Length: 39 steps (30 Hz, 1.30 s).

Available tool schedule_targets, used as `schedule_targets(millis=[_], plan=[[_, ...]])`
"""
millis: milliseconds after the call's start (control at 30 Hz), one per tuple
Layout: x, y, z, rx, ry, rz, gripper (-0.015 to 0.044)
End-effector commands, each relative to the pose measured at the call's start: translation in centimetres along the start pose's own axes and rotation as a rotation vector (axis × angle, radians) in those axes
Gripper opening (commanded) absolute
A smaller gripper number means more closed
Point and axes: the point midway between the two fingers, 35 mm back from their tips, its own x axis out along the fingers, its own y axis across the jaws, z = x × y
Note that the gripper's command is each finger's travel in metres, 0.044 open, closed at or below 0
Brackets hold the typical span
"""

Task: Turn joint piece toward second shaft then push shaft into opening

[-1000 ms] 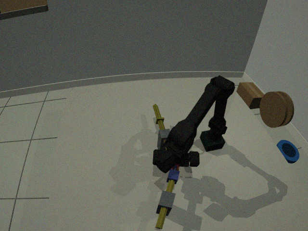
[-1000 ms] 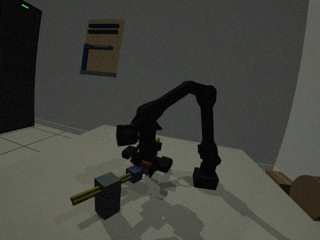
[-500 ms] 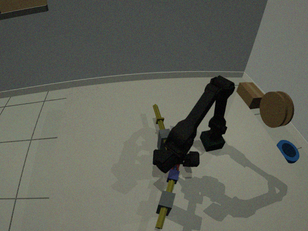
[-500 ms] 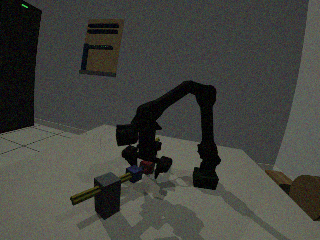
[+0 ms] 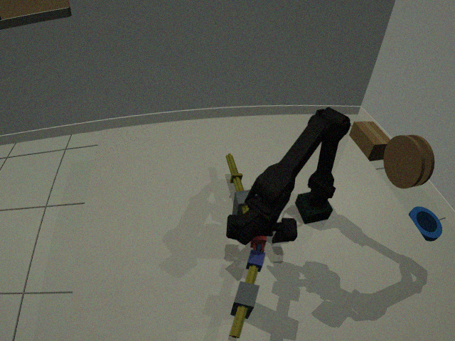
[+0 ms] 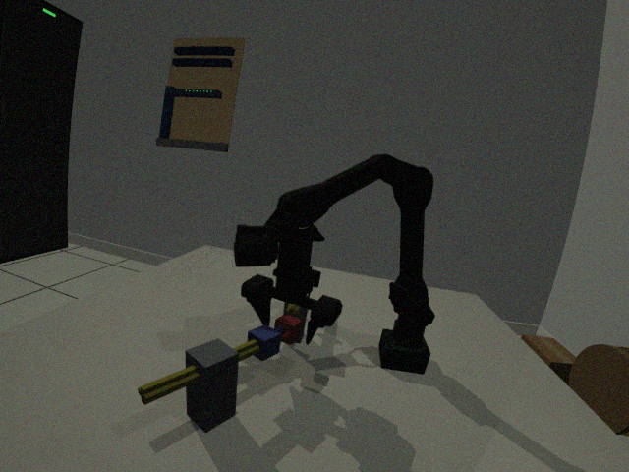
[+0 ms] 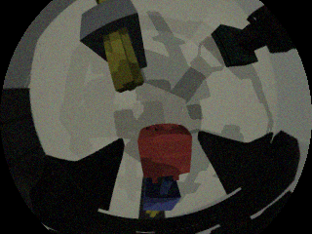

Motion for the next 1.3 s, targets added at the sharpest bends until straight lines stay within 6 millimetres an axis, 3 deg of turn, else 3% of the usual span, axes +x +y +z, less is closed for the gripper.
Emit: schedule_targets(millis=[0, 233, 1267], plan=[[-0.6, -0.1, 0.0, -0.006, 0.025, -0.003, 0.0440], [-0.9, 0.1, 0.0, -0.051, 0.023, 0.004, 0.0440], [-9.0, 0.7, 0.6, -1.117, 0.076, 0.044, 0.0440]])
